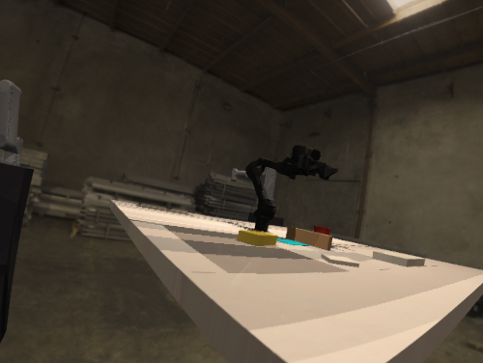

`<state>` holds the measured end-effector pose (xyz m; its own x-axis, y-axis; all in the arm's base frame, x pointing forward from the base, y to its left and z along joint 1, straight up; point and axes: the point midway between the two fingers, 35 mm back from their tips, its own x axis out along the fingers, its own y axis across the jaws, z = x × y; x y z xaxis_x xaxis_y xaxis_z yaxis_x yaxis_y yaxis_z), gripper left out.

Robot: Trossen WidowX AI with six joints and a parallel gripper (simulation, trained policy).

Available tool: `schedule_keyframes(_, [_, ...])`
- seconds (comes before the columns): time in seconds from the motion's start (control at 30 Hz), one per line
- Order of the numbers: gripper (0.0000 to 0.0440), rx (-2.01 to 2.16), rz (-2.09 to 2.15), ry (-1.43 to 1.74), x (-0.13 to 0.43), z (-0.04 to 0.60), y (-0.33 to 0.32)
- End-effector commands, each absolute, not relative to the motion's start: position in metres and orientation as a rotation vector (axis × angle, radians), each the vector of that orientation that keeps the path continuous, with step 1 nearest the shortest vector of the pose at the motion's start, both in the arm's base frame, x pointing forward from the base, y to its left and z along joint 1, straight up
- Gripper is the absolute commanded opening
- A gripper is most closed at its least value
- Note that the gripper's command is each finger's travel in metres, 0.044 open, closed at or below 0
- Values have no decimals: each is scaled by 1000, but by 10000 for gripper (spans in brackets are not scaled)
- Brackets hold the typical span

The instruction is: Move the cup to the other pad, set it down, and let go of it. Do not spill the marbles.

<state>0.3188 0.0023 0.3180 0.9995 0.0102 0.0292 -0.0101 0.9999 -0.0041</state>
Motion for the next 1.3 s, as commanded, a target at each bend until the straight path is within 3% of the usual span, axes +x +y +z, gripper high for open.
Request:
schedule_keyframes(0.0, [374, -4, 12, -29, 319, 319, 3])
schedule_keyframes(0.4, [73, 23, 23, 44, 321, 320, 8])
schedule_keyframes(1.27, [105, 265, 54, 341, 336, 316, 36])
